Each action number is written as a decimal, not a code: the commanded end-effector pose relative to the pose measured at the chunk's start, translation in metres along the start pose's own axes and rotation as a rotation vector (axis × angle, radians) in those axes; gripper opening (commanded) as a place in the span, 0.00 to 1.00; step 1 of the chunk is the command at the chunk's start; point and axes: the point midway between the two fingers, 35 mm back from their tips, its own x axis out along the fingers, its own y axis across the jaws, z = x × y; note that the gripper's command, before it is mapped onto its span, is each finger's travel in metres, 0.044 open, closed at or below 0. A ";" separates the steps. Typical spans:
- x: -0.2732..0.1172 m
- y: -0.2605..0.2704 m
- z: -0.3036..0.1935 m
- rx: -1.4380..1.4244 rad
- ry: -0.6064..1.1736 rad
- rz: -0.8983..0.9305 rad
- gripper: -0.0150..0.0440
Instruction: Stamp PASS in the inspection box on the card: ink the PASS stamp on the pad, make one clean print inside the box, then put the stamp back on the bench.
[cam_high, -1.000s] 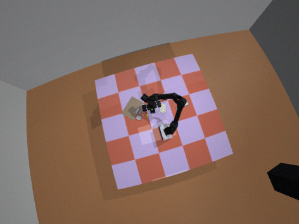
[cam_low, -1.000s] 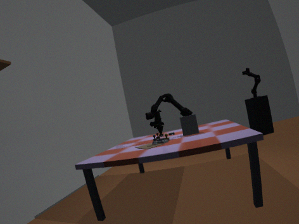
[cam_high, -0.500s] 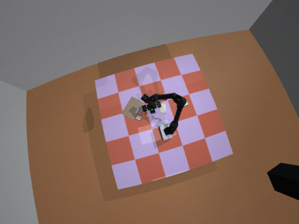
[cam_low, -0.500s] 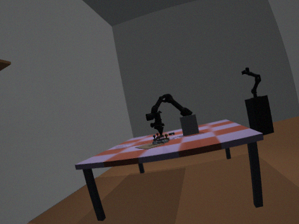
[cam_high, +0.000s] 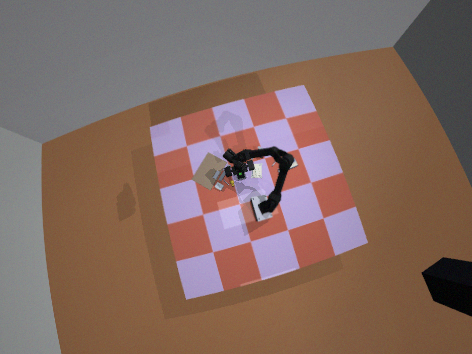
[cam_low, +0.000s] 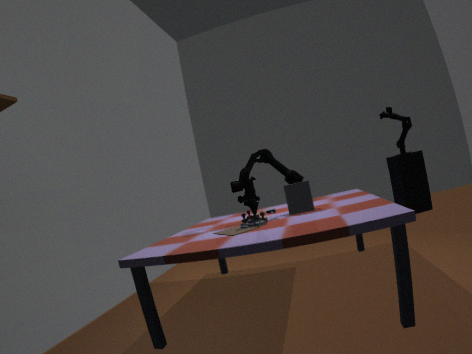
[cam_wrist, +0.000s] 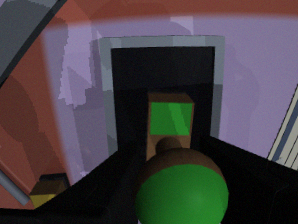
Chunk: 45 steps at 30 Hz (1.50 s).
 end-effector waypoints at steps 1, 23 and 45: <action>0.002 -0.001 0.000 -0.005 -0.001 -0.003 0.25; 0.006 -0.001 0.000 0.000 -0.001 -0.003 0.25; 0.007 -0.001 0.000 0.000 -0.001 -0.004 0.25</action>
